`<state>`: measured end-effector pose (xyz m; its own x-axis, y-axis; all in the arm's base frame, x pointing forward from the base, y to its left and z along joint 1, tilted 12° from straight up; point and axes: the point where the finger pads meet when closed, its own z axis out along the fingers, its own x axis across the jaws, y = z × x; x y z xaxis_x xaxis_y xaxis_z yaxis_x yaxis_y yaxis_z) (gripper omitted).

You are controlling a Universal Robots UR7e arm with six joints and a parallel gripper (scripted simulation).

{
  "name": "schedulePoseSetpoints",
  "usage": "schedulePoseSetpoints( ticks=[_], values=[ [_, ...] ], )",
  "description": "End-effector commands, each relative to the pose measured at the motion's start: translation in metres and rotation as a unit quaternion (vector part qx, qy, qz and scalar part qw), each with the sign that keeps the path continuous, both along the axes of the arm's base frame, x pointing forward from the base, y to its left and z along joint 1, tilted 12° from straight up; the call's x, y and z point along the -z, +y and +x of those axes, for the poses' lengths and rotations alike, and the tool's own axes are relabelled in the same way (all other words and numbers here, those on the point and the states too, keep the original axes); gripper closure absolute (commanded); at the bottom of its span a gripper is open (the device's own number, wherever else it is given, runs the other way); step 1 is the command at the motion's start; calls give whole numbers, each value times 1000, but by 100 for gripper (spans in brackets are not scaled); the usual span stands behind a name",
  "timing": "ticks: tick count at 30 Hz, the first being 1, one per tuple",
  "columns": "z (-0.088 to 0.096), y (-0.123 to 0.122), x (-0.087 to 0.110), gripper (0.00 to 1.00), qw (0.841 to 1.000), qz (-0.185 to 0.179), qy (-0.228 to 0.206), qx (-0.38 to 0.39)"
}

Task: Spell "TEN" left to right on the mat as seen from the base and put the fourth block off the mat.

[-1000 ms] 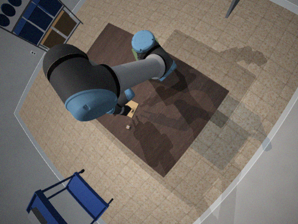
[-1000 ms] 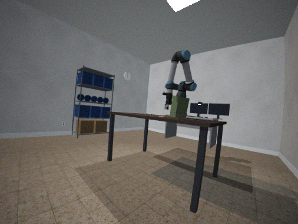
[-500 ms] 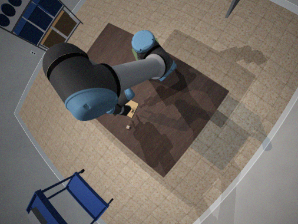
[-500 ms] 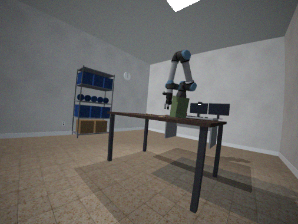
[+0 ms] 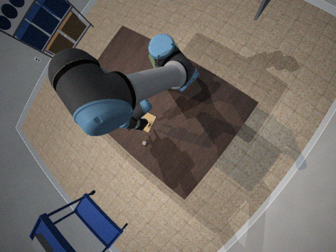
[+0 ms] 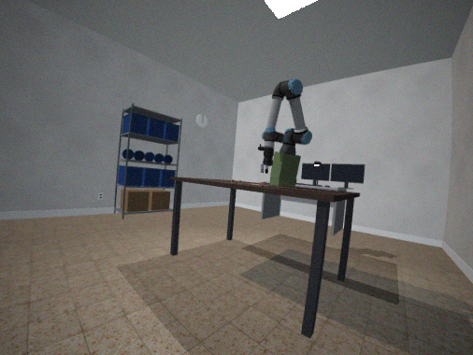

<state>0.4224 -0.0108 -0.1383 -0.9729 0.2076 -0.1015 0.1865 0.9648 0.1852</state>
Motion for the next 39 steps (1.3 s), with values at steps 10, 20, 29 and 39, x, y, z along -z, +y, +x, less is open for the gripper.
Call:
schedulePoseSetpoints(
  ticks=[10,20,29,39],
  values=[
    [21,1,0,0,995,13,15,94],
    [45,5,0,0,979,28,33,201],
    [68,12,-2,0,952,42,49,300],
    [93,21,-6,0,913,55,65,399]
  ],
)
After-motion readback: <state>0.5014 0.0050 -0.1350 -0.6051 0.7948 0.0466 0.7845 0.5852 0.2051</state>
